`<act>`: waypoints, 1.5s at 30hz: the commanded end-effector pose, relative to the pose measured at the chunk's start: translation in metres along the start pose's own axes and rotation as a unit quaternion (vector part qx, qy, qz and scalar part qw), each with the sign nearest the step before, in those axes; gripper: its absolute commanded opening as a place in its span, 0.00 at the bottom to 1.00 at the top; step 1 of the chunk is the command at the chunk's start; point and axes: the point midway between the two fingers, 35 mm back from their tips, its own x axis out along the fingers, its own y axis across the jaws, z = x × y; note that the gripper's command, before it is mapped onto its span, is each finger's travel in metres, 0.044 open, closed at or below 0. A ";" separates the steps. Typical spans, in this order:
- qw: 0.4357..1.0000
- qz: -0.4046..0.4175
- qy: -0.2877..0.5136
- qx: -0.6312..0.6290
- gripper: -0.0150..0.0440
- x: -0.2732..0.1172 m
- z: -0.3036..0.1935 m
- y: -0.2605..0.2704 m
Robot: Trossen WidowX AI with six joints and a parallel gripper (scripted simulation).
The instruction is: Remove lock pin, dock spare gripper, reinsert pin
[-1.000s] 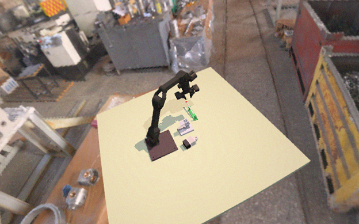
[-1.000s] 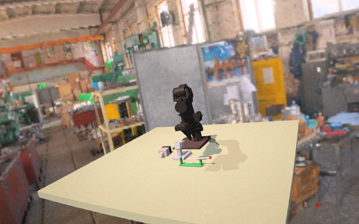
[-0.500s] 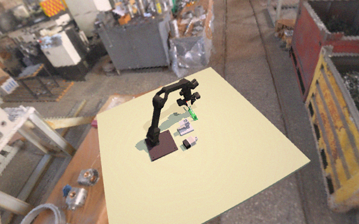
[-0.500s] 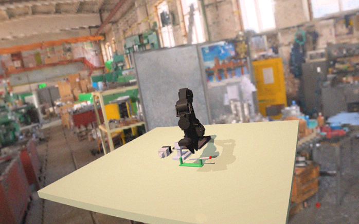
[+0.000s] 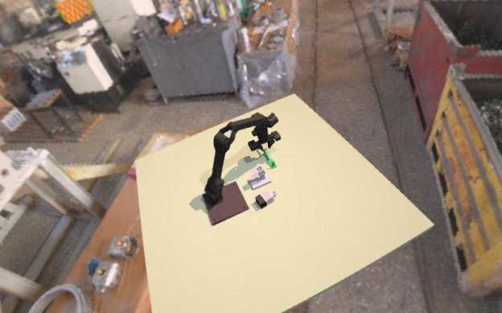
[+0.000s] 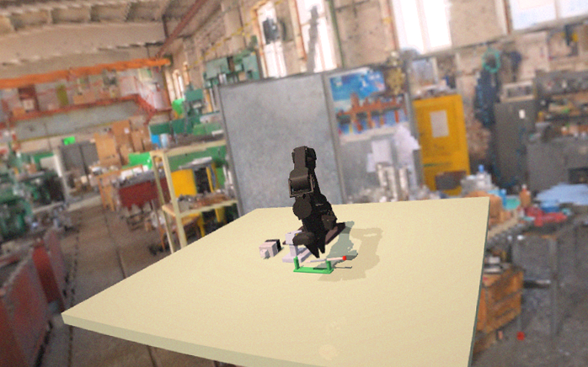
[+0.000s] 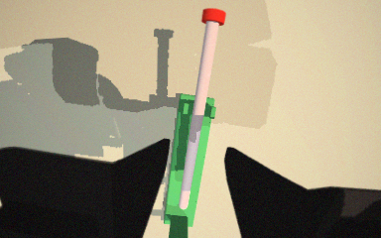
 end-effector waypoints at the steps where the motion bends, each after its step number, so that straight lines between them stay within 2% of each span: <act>1: 1.000 0.002 0.003 -0.001 0.56 0.008 -0.002 0.001; 26: 1.000 0.002 0.003 -0.001 0.56 0.039 -0.008 0.002; 32: 1.000 0.002 0.003 -0.001 0.29 0.039 -0.008 0.002; 36: 1.000 0.002 0.003 -0.001 0.25 0.039 -0.008 0.002; 45: 1.000 0.002 0.002 -0.001 0.25 0.033 -0.007 0.002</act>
